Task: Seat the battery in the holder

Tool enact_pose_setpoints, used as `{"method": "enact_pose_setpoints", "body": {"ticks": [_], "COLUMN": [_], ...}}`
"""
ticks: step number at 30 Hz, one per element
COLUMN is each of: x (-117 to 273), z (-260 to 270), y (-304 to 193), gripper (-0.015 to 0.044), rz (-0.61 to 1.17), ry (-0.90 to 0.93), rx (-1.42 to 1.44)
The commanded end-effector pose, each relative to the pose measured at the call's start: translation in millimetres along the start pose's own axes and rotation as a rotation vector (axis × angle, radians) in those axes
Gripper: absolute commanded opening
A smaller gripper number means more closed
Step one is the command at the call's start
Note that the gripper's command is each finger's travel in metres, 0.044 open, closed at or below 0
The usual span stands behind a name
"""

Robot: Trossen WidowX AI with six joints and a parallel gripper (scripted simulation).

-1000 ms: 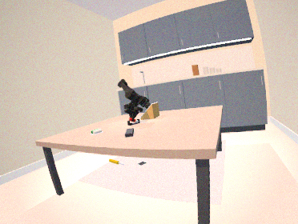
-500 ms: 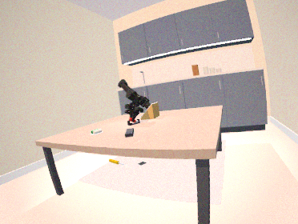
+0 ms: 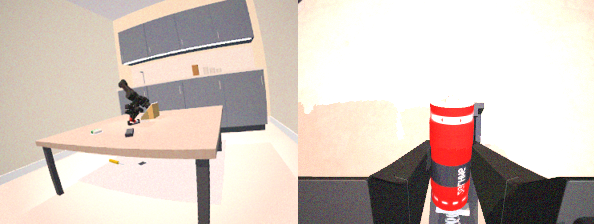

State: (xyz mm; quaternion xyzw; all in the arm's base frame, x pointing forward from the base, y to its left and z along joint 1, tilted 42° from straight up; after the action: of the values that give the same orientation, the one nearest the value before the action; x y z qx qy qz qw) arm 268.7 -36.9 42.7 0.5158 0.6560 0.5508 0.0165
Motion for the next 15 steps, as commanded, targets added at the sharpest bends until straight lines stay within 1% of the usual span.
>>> {"method": "enact_pose_setpoints", "body": {"ticks": [1, 15], "x": [-0.6, 3.5], "z": [-3.3, -4.9], "y": [-6.0, -15.7], "gripper": [0.0086, 0.0086], "rz": [0.011, 0.017], "ry": [-0.002, 0.007], "rx": [0.007, 0.008]}}
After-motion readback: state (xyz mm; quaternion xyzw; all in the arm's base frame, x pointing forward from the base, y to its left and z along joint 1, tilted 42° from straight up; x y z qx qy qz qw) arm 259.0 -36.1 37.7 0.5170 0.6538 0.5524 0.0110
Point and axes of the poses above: the point midway between the two fingers, 35 mm back from their tips, its own x axis back along the fingers, its own z axis across the jaws, y = z × x, the point moved 5 cm from there along x, back along the fingers, and after that the axes turned 9 degrees about -x, right-handed, at the moved point
